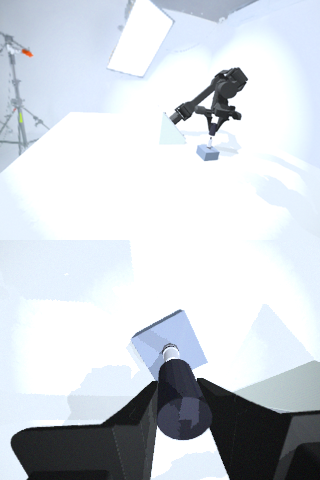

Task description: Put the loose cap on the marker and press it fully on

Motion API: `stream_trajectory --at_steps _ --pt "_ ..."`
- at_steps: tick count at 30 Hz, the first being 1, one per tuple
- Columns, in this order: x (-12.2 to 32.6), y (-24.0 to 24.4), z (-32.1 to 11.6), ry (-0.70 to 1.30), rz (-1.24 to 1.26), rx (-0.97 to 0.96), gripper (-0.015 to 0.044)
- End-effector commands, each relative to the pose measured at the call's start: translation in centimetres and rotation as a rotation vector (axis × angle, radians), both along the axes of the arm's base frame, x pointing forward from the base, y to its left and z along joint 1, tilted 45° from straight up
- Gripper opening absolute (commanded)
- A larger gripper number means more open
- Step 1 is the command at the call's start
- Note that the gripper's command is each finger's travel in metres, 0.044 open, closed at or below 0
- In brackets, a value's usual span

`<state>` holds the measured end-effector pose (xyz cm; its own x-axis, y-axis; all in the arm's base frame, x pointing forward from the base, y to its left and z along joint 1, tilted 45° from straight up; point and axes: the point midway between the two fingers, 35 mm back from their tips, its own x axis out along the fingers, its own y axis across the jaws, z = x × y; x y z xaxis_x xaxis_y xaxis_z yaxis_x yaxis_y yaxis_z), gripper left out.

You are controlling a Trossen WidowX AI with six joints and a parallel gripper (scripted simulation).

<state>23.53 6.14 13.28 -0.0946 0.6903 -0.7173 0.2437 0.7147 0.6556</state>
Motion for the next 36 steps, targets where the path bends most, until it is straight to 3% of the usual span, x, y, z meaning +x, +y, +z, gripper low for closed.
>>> stream_trajectory --at_steps 1,36 --pt "-0.1 0.4 -0.5 0.004 -0.005 0.002 0.0000" --pt "-0.6 3.8 -3.8 0.004 -0.004 0.006 0.0000"
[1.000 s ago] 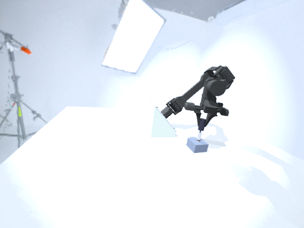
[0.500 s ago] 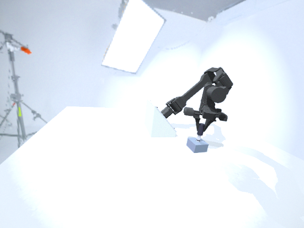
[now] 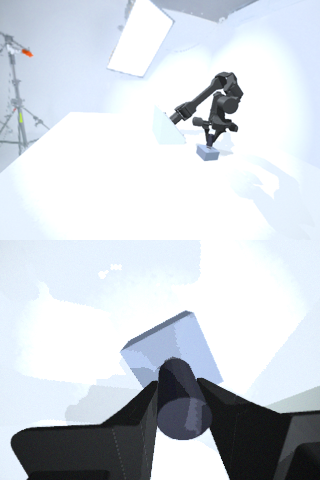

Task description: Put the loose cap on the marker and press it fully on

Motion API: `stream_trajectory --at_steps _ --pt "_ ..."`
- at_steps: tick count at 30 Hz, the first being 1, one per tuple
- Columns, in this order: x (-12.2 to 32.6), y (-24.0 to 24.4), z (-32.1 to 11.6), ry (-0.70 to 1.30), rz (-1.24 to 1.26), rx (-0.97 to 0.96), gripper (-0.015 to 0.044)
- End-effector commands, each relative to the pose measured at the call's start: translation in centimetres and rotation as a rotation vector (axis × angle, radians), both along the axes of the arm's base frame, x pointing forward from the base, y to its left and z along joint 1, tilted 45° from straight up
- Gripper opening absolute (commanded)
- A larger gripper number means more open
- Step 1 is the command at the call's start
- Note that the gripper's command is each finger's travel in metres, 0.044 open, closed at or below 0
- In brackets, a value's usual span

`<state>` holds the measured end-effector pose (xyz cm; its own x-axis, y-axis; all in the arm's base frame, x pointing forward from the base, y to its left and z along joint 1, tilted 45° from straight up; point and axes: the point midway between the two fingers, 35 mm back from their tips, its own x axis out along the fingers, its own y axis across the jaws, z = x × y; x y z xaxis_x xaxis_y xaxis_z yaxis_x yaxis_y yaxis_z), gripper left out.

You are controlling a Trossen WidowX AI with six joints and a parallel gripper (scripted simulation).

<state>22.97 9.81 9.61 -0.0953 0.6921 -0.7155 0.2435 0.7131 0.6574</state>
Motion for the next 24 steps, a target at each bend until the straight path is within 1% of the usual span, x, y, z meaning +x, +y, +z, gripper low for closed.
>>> stream_trajectory --at_steps 1,4,20,21,24 --pt "-0.06 0.10 -0.09 0.003 -0.005 0.003 0.0000" --pt "-0.06 0.10 -0.09 0.003 -0.005 0.003 0.0000" --pt "-0.04 0.04 -0.08 0.001 -0.001 0.000 0.0420" --pt "-0.04 0.04 -0.08 0.001 -0.001 0.000 0.0440" --pt "0.00 -0.10 0.05 0.001 -0.001 -0.001 0.0440"
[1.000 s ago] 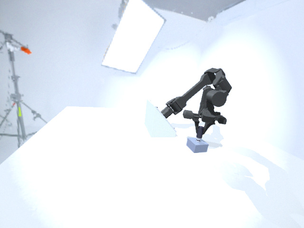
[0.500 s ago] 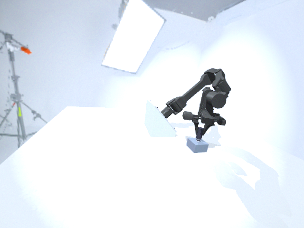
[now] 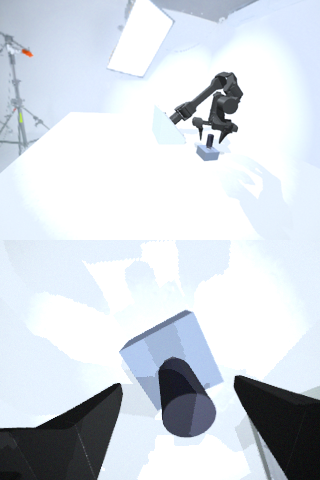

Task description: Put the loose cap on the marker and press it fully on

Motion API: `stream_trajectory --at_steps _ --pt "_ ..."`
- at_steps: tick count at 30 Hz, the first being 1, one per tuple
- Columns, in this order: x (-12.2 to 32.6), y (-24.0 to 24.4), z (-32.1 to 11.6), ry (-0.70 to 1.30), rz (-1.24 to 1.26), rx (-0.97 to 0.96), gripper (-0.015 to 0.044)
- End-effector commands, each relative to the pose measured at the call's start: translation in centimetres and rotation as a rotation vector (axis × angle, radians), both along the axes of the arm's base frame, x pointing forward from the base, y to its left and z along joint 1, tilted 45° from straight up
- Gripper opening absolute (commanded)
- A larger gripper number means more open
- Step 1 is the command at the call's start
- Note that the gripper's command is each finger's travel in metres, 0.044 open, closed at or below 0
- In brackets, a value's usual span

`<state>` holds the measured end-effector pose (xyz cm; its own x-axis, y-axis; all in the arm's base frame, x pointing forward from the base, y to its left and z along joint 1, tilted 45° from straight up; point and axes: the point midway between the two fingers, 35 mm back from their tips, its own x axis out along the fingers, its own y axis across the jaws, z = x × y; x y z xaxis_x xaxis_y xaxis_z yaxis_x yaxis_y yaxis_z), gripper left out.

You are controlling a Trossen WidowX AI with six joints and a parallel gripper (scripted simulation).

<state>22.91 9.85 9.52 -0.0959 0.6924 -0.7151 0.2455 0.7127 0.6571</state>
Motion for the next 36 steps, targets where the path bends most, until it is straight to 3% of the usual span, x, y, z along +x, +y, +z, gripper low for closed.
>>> stream_trajectory --at_steps 1,7,12,18,29,36 --pt "0.2 -0.6 0.5 -0.002 0.000 -0.003 0.0440" --pt "0.7 -5.1 5.1 0.001 0.000 -0.004 0.0440" --pt "0.7 -5.2 5.3 0.001 0.000 -0.003 0.0440" --pt "0.7 -4.8 4.5 -0.274 0.282 0.038 0.0282" --pt "0.7 -4.7 4.4 -0.286 0.294 0.040 0.0000" --pt "0.7 -4.7 4.4 -0.286 0.294 0.040 0.0000"
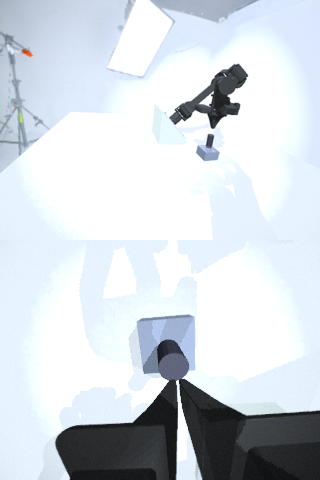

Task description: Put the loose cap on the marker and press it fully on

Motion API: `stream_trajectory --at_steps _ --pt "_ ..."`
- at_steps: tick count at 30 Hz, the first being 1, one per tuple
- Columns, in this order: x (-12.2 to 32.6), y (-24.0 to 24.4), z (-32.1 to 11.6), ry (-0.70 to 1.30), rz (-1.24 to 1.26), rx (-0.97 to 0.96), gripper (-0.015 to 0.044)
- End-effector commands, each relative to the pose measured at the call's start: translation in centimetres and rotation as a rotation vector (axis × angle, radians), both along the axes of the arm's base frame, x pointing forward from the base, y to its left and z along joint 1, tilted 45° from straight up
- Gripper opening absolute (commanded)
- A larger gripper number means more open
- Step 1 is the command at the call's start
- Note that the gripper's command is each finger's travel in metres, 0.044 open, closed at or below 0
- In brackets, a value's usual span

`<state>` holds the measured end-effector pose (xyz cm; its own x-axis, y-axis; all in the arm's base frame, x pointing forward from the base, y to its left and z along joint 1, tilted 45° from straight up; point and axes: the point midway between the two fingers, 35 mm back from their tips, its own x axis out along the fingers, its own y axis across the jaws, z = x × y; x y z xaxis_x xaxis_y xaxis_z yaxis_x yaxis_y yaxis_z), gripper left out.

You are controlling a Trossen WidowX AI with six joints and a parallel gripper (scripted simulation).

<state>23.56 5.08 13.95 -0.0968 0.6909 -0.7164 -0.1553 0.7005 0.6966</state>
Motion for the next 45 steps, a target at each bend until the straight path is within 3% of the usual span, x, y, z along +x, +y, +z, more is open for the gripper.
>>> stream_trajectory --at_steps 1,35,42,45 --pt "0.0 0.0 0.0 -0.006 0.004 0.003 0.0000" --pt "-0.3 2.9 -2.9 -0.007 0.004 0.004 0.0000" --pt "-0.1 2.3 -2.3 -0.015 0.002 0.000 0.0000" --pt "0.5 -0.7 0.7 -0.024 -0.059 -0.019 0.0000"
